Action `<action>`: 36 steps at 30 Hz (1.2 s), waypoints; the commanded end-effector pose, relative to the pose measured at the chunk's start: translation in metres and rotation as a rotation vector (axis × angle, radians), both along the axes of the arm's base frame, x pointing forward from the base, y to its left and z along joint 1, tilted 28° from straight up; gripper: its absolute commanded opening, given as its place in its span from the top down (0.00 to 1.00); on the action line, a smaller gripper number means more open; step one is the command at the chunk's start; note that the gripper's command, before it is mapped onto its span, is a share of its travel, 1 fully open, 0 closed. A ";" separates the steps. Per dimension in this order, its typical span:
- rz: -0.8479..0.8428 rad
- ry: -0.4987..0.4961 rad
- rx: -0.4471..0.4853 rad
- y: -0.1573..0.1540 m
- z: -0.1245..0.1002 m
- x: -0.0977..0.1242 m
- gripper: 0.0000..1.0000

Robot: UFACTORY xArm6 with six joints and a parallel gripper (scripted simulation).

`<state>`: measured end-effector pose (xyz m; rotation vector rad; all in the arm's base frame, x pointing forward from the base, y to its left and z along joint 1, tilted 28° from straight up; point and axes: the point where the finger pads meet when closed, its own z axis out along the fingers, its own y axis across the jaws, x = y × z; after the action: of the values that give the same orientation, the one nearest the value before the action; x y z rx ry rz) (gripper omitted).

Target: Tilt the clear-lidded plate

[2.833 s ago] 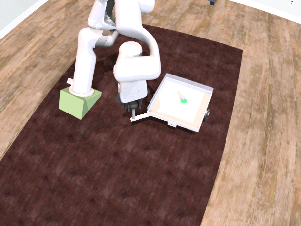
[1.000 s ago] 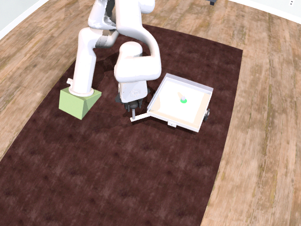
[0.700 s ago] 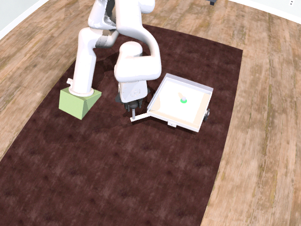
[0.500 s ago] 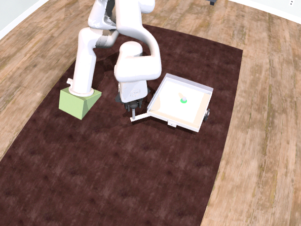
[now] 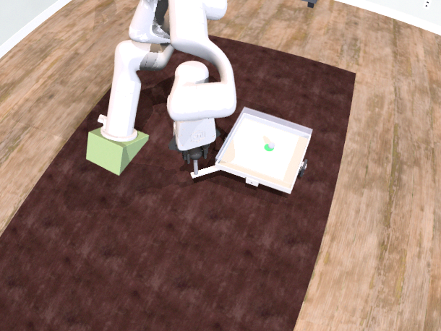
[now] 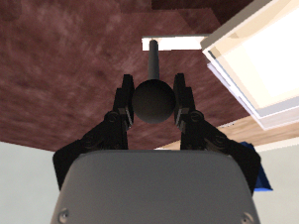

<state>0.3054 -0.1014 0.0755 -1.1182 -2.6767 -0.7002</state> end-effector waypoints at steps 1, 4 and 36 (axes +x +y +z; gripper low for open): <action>-0.001 -0.003 -0.002 -0.001 0.000 0.001 1.00; -0.001 -0.003 -0.002 -0.001 0.000 0.001 1.00; -0.001 -0.003 -0.002 -0.001 0.000 0.001 1.00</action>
<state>0.3051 -0.1012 0.0752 -1.1165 -2.6742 -0.7012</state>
